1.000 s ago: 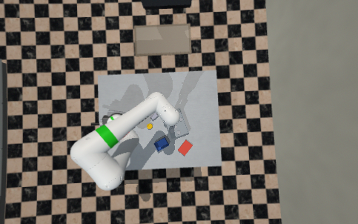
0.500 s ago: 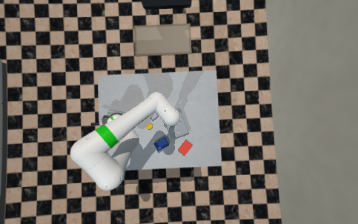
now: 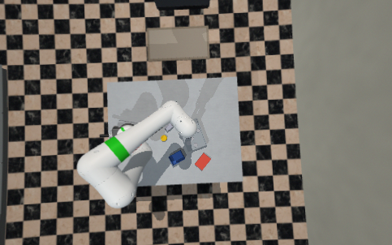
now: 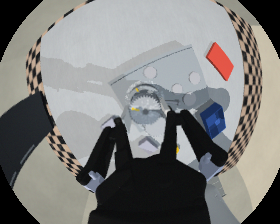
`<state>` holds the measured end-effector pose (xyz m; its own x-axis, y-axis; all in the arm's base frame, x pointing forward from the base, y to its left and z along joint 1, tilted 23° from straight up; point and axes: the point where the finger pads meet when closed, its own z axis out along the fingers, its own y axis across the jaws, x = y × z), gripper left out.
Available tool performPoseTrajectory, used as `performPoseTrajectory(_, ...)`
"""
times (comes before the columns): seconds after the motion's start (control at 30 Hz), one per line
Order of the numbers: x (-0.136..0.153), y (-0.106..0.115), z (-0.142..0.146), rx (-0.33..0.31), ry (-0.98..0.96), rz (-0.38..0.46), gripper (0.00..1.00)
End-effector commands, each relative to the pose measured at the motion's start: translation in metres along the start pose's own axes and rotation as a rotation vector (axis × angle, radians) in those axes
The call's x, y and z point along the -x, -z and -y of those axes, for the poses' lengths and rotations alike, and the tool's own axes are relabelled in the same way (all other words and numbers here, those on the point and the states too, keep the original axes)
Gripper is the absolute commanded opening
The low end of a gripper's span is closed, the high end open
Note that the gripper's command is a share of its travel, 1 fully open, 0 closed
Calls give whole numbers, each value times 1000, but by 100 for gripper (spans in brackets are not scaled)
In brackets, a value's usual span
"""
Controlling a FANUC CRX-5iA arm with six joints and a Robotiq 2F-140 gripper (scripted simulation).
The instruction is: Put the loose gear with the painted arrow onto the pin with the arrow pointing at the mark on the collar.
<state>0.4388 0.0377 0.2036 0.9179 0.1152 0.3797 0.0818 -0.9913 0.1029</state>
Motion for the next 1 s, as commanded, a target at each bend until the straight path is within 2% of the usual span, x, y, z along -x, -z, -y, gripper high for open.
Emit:
performPoseTrajectory(0.0, 0, 0, 0, 0, 0, 0, 0)
performPoseTrajectory(0.97, 0, -4, 0, 0, 0, 0, 0)
